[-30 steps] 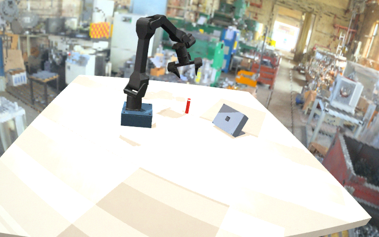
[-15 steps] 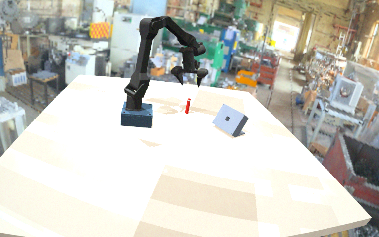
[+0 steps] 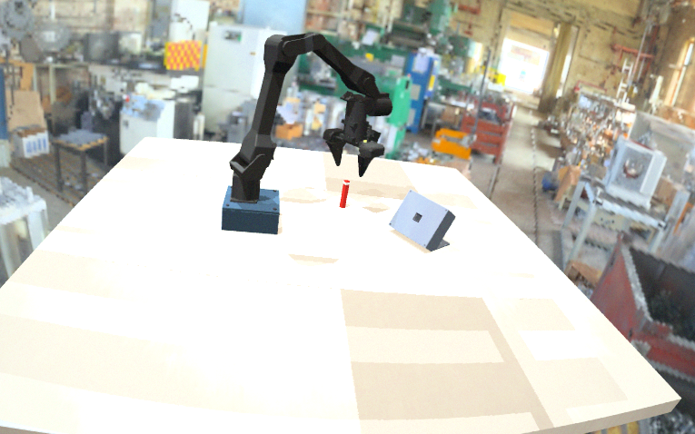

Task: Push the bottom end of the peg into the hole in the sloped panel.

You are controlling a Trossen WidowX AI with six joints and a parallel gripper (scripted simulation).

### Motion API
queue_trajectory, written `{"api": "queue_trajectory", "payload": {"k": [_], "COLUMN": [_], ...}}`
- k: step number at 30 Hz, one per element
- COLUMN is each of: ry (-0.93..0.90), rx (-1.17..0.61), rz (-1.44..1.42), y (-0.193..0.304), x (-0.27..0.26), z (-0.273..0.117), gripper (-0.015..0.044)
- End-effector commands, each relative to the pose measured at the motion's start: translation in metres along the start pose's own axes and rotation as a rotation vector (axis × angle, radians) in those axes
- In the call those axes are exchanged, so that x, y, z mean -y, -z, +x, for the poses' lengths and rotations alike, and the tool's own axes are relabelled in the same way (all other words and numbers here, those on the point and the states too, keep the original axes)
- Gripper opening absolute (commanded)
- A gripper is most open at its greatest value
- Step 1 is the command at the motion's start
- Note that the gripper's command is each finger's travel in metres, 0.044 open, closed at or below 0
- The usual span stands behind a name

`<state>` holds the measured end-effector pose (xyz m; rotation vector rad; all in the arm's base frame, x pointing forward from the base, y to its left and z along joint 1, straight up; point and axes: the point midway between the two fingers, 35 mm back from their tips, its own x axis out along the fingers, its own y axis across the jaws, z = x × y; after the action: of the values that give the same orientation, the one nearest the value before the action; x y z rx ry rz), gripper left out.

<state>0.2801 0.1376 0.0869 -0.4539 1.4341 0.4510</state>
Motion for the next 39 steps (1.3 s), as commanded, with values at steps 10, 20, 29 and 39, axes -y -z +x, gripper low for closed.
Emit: {"api": "queue_trajectory", "payload": {"k": [10, 20, 29, 39], "ry": [-0.019, -0.019, -0.019, -0.019], "rx": [-0.054, -0.054, -0.054, -0.054], "rz": [0.1, 0.1, 0.1, 0.1], "y": [0.008, 0.008, 0.009, 0.011], "x": [0.008, 0.008, 0.008, 0.007], "z": [0.007, 0.024, 0.039, 0.055], "gripper": [0.044, 0.044, 0.044, 0.044]}}
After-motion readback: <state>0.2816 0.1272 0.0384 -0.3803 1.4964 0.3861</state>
